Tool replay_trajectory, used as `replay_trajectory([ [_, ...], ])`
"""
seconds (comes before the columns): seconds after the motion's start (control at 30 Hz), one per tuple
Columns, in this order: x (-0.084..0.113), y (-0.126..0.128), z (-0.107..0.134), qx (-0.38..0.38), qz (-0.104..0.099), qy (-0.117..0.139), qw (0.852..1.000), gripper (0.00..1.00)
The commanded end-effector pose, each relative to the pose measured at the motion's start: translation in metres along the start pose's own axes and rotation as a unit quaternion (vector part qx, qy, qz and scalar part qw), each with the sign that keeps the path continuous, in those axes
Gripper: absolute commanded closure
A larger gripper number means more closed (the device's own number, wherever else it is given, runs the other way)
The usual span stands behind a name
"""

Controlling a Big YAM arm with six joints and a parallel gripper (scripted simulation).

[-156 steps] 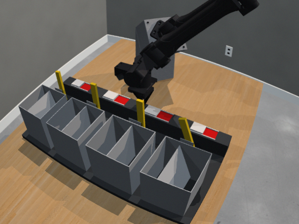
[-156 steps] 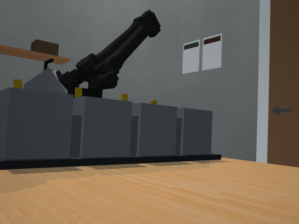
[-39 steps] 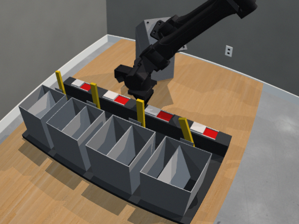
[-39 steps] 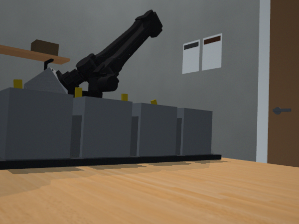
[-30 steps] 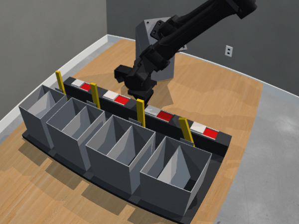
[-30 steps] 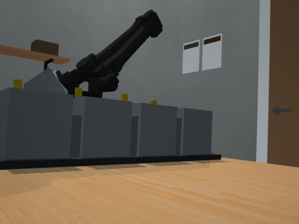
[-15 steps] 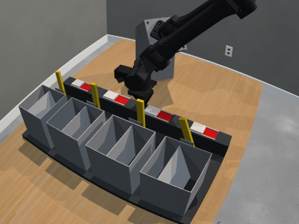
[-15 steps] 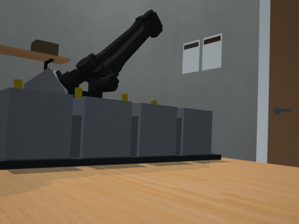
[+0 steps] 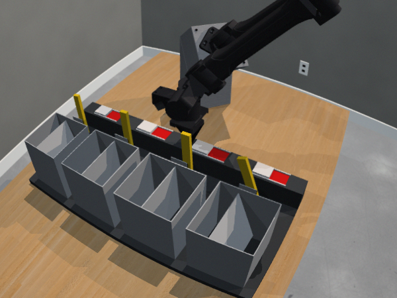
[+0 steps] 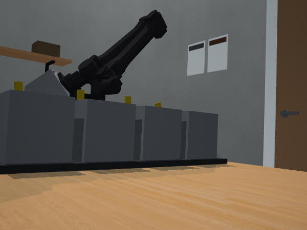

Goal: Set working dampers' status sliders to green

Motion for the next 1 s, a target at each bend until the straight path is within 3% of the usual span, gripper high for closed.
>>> replay_trajectory([
  [0.0,-0.004,-0.001,0.001,-0.004,0.007,0.001,1.000,1.00],
  [0.97,-0.001,-0.001,0.011,-0.001,0.003,0.003,1.000,1.00],
])
Point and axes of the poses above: the point where the finger pads meet when closed, its own x axis back along the fingers, its own y axis across the jaws, z = x × y, the point moved 3 cm from there along x, back along the fingers, and after that the axes turned 1 degree about -x, right-handed, at the moved point
